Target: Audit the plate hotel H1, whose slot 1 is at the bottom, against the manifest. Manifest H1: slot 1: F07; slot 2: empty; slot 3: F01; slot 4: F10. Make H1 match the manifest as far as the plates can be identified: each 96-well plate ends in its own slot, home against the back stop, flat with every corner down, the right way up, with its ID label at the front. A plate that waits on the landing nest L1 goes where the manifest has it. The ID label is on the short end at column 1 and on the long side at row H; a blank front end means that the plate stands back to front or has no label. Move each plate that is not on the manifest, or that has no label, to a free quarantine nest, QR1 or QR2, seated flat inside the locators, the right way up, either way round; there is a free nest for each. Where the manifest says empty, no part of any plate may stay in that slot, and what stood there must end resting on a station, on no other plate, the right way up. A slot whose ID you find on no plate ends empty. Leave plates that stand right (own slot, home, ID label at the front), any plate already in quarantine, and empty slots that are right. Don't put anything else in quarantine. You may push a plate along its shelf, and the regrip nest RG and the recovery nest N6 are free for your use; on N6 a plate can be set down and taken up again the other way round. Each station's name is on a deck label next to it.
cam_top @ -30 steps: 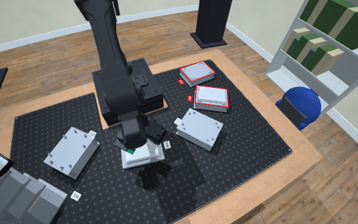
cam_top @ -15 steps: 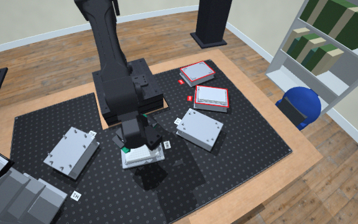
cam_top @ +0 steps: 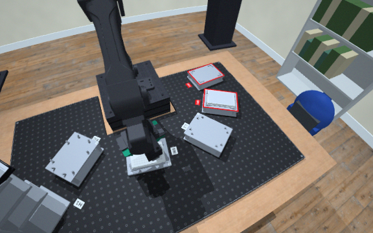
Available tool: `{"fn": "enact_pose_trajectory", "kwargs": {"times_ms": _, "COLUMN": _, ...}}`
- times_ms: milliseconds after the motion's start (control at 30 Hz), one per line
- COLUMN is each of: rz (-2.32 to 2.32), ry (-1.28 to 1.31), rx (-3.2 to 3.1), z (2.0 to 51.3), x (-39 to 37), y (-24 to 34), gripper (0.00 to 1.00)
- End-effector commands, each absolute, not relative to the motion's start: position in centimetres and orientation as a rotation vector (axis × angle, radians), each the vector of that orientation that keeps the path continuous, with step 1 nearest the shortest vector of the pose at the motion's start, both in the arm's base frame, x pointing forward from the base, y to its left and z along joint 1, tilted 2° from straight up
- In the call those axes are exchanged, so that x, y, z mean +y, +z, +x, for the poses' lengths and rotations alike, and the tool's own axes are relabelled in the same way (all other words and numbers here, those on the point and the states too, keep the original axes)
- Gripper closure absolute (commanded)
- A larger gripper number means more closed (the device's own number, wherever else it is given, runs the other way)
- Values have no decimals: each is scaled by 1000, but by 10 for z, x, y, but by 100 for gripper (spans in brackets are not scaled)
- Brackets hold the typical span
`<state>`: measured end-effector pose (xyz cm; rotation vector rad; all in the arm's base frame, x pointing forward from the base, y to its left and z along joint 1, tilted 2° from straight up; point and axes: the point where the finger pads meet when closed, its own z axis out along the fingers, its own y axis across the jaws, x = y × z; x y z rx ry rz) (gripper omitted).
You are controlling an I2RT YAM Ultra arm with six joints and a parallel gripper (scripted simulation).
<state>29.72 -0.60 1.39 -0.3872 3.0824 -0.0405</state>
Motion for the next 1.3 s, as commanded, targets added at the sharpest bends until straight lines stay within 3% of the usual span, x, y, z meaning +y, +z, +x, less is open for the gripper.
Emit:
{"fn": "enact_pose_trajectory", "kwargs": {"times_ms": 0, "rz": -249, "ry": -37, "rx": 3084, "z": 299, "x": -6, "y": 17, "gripper": 0}}
{"fn": "enact_pose_trajectory", "kwargs": {"times_ms": 1267, "rz": 793, "ry": -10, "rx": 2986, "z": 299, "x": -6, "y": 17, "gripper": 0}}
